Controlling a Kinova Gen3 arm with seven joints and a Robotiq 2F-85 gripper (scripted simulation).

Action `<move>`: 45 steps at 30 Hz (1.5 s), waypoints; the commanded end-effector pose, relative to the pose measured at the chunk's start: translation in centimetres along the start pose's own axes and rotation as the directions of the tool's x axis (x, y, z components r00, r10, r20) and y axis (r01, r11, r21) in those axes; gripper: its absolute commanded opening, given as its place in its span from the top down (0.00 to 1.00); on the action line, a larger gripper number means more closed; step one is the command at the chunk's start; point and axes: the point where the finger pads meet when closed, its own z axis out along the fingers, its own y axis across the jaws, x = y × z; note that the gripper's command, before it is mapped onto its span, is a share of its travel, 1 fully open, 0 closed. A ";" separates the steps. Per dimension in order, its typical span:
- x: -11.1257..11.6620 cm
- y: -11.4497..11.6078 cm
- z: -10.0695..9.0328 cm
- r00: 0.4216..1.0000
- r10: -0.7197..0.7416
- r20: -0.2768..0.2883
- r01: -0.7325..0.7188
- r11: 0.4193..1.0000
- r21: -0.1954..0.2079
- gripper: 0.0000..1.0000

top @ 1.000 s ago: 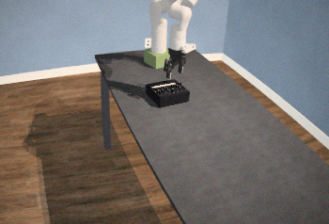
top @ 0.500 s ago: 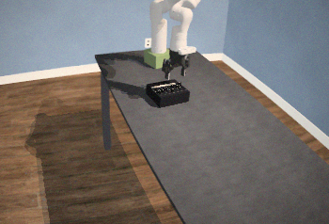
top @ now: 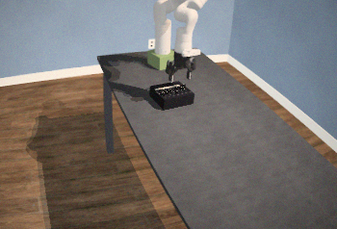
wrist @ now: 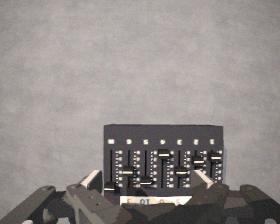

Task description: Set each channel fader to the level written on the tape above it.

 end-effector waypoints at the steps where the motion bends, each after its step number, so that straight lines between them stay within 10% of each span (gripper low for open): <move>1: 0.0 0.0 0.0 1.000 0.006 0.000 -0.006 1.000 -0.001 0.00; 13: 0.1 0.0 0.0 1.000 0.016 -0.001 -0.016 1.000 -0.002 0.00; 14: 0.1 0.0 0.0 1.000 0.016 -0.001 -0.016 1.000 -0.002 1.00; 45: 0.1 0.0 0.0 1.000 0.016 -0.001 -0.016 1.000 -0.002 1.00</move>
